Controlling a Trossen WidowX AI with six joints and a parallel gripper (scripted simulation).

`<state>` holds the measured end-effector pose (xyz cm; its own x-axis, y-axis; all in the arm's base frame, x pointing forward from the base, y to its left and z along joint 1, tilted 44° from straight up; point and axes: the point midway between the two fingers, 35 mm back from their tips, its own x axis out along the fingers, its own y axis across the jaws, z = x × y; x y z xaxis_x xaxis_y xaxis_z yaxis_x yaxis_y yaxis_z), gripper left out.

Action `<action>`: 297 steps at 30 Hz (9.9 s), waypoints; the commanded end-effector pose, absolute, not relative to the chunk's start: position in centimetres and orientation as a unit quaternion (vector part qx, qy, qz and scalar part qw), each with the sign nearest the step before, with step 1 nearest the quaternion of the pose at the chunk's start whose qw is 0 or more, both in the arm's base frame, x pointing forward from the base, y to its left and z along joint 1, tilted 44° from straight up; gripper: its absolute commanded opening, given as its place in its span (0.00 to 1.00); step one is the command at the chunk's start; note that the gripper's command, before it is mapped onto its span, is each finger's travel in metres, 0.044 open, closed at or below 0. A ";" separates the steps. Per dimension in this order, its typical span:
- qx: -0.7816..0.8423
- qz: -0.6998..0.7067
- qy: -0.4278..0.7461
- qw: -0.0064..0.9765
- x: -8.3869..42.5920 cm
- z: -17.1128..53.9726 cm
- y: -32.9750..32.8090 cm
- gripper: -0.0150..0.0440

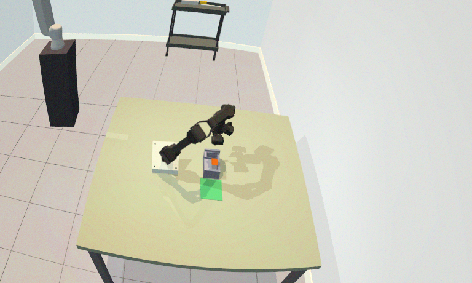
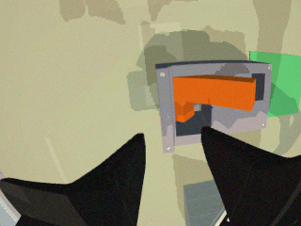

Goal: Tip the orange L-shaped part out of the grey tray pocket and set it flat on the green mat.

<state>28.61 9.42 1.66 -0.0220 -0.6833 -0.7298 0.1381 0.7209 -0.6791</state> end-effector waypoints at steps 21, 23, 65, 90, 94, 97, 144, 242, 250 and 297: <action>0.309 -0.680 0.243 0.619 28.4 7.0 3.7 0.73; 0.314 -0.683 0.237 0.616 28.4 7.0 3.7 0.73; 0.314 -0.683 0.236 0.616 28.1 1.8 -1.5 0.73; 0.317 -0.682 0.235 0.616 28.2 1.6 -1.6 0.25; 0.317 -0.682 0.235 0.616 28.2 1.7 -1.5 0.25; 0.317 -0.682 0.235 0.616 28.2 1.9 -1.3 0.25; 0.314 -0.683 0.238 0.616 28.5 7.2 3.8 0.25; 0.311 -0.684 0.234 0.617 24.5 13.9 -12.4 0.25; 0.311 -0.684 0.234 0.617 24.4 13.2 -13.1 0.25; 0.313 -0.678 0.235 0.622 25.0 19.2 -7.1 0.93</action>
<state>25.01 -7.10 19.26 -0.0297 -0.6973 -0.7162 0.9903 -0.1180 0.0738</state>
